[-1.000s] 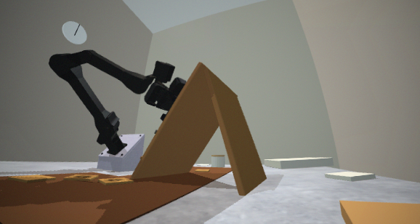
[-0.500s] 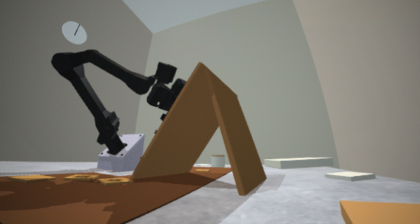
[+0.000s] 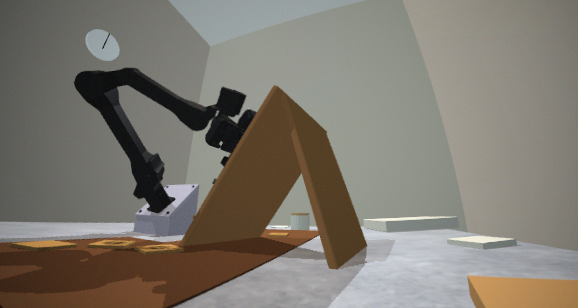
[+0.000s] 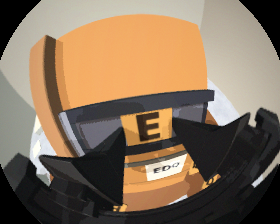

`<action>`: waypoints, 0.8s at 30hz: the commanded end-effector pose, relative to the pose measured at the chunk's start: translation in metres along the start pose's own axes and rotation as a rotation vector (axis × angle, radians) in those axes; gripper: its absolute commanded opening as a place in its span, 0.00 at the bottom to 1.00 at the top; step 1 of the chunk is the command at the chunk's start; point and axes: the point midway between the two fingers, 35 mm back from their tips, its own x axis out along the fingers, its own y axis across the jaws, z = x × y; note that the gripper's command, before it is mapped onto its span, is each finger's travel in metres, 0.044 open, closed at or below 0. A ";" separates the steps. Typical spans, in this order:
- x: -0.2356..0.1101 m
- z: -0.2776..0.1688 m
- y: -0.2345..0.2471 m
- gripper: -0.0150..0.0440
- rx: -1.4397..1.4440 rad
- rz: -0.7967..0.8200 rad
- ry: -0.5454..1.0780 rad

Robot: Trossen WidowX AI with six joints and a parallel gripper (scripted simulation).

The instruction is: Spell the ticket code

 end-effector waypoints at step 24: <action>0.000 0.001 0.015 0.25 0.007 -0.003 -0.002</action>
